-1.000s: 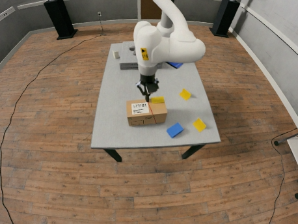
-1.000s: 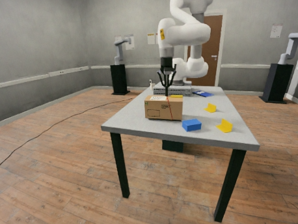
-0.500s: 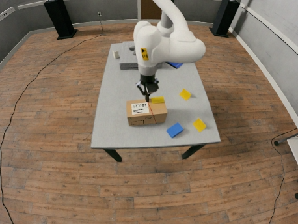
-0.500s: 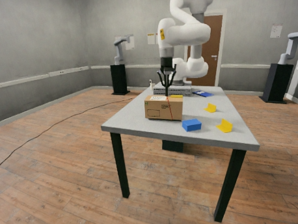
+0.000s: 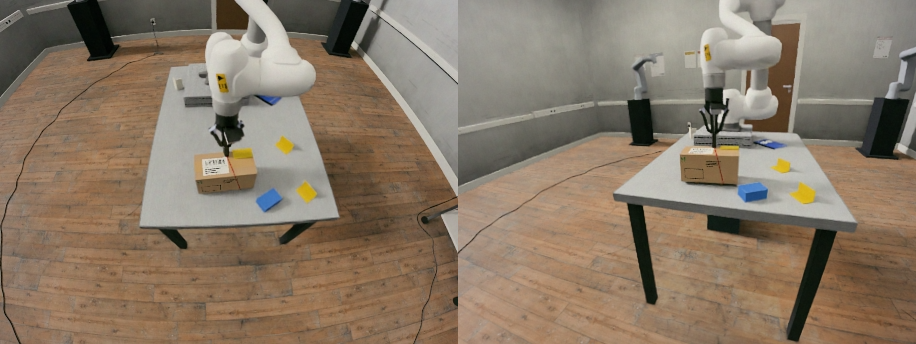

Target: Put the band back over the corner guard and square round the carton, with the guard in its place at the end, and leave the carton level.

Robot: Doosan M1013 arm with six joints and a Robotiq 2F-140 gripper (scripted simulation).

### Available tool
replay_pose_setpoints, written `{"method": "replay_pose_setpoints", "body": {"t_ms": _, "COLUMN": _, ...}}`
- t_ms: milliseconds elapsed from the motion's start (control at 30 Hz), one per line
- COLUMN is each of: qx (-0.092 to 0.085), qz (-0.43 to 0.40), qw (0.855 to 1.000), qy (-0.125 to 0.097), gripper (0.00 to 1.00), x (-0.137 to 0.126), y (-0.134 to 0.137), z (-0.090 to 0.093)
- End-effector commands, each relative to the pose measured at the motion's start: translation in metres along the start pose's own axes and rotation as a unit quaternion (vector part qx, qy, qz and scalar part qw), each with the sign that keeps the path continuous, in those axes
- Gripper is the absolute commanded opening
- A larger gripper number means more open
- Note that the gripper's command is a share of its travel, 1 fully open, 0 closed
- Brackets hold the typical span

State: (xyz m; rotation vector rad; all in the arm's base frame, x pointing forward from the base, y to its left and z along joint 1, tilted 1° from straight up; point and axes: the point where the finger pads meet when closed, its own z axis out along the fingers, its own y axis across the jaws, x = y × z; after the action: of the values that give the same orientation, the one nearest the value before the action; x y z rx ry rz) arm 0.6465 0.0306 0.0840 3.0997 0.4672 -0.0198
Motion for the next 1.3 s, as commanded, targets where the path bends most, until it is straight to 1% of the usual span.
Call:
{"method": "replay_pose_setpoints", "body": {"t_ms": 0, "qx": 0.000, "qz": 0.000, "qw": 1.000, "qy": 0.001, "gripper": 0.10, "x": 0.001, "y": 0.000, "z": -0.001}}
{"method": "replay_pose_setpoints", "body": {"t_ms": 433, "qx": 0.000, "qz": 0.000, "qw": 1.000, "qy": 0.001, "gripper": 0.10, "x": 0.001, "y": 0.000, "z": -0.006}}
{"method": "replay_pose_setpoints", "body": {"t_ms": 767, "qx": 0.000, "qz": 0.000, "qw": 1.000, "qy": 0.001, "gripper": 0.10, "x": 0.000, "y": 0.000, "z": -0.016}}
{"method": "replay_pose_setpoints", "body": {"t_ms": 1267, "qx": 0.000, "qz": 0.000, "qw": 1.000, "qy": 0.001, "gripper": 0.10, "x": 0.000, "y": 0.000, "z": -0.017}}
